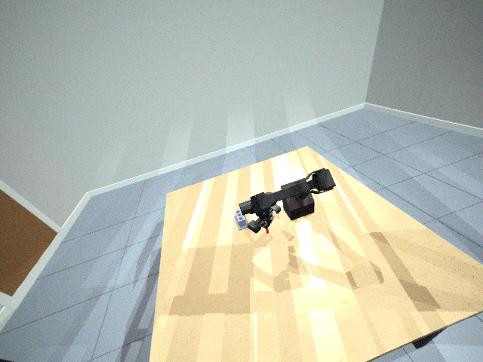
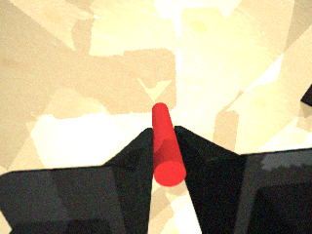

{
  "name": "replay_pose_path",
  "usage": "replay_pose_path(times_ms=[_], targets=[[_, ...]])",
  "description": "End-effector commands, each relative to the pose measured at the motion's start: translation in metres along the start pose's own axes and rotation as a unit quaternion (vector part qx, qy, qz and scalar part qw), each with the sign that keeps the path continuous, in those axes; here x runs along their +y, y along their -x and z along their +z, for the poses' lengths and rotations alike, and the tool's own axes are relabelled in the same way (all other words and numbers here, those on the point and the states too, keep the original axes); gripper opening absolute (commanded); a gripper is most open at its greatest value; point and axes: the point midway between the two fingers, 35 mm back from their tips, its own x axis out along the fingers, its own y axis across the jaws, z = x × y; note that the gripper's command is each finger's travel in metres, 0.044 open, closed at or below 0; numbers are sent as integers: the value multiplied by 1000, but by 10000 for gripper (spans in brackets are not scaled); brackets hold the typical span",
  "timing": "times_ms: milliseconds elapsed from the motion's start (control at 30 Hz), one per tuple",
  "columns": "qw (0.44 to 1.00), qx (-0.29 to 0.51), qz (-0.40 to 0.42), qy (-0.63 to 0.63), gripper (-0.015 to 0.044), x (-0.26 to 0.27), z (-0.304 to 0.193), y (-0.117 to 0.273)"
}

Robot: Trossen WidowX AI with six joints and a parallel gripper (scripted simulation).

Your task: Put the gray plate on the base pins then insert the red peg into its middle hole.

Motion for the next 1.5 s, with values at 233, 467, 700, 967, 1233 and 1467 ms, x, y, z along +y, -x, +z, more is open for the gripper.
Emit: replay_pose_path(times_ms=[233,467,700,967,1233,1467], targets=[[1000,0,1,0,0,1,2,22],[1000,-3,-1,-1,0,6,15,24],[1000,-10,-3,0,0,12,36,26],[1000,-15,-2,-1,0,18,60,28],[1000,-15,0,-4,0,22,84,30],[1000,-14,0,-3,0,25,105,31]])
